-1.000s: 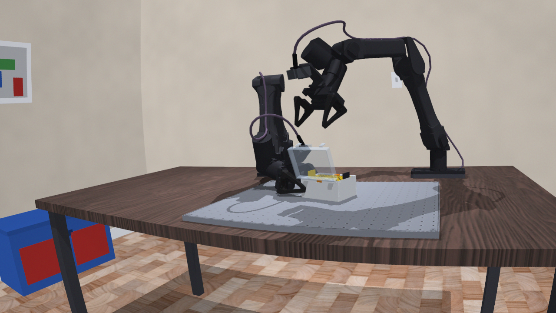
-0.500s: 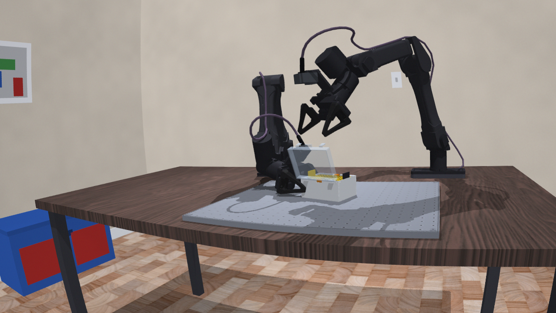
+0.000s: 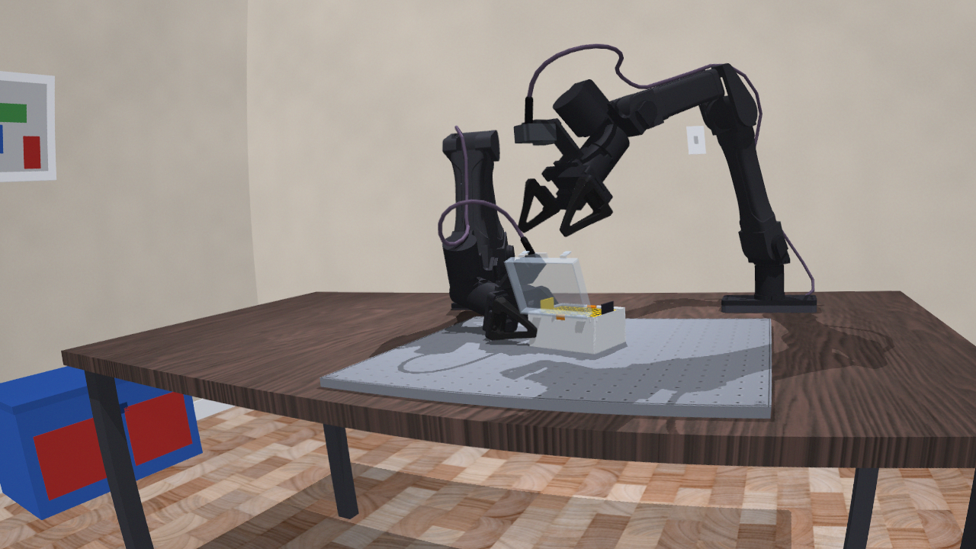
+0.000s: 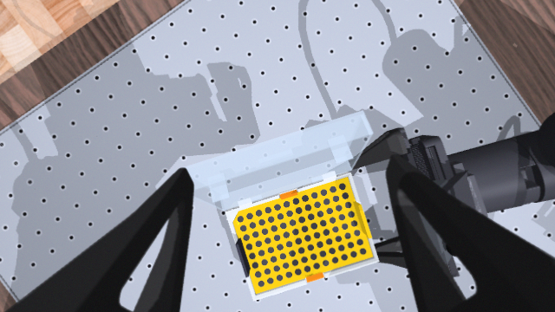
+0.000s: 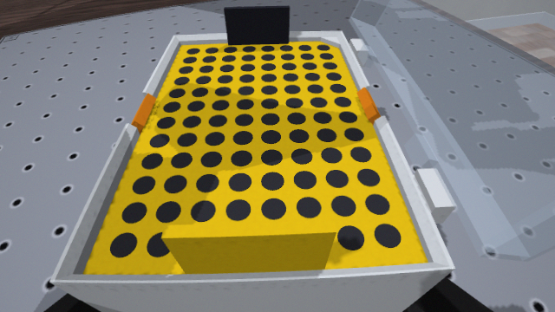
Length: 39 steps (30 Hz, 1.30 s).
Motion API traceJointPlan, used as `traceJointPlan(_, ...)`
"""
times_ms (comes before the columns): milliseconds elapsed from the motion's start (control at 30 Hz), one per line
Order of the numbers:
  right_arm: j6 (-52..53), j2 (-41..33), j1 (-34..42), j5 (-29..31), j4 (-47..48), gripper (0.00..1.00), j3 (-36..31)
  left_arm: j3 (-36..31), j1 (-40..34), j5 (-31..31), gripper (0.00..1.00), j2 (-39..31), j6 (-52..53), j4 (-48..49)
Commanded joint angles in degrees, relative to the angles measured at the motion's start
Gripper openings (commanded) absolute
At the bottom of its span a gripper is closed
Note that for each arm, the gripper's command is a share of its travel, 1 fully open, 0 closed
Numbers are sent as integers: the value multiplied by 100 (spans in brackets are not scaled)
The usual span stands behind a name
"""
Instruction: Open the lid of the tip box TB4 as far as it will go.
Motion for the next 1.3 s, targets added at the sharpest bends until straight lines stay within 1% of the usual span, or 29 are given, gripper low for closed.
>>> traceJointPlan(0,17,-71,-11,-54,53,83,55,-31,25,55,100,-134,50,53)
traceJointPlan(200,17,-71,-11,-54,53,83,55,-31,25,55,100,-133,50,54)
traceJointPlan(233,17,-71,-11,-54,53,95,55,-31,25,55,100,-133,50,54)
traceJointPlan(267,17,-71,-11,-54,53,100,55,-31,25,55,100,-133,50,54)
traceJointPlan(400,-72,-227,-148,-174,-124,100,-109,-31,25,55,100,-133,50,54)
traceJointPlan(733,-238,-426,-359,-359,-287,100,-284,-31,25,55,100,-133,50,54)
traceJointPlan(800,-259,-507,-387,-385,-266,100,-405,-31,25,55,100,-133,50,54)
traceJointPlan(1000,-674,-980,-927,-846,-678,100,-802,-31,25,55,100,-133,50,54)
traceJointPlan(1100,-777,-982,-955,-862,-832,100,-602,-31,25,55,100,-133,50,54)
traceJointPlan(1267,-808,-961,-918,-858,-889,100,-540,-31,25,55,100,-133,50,54)
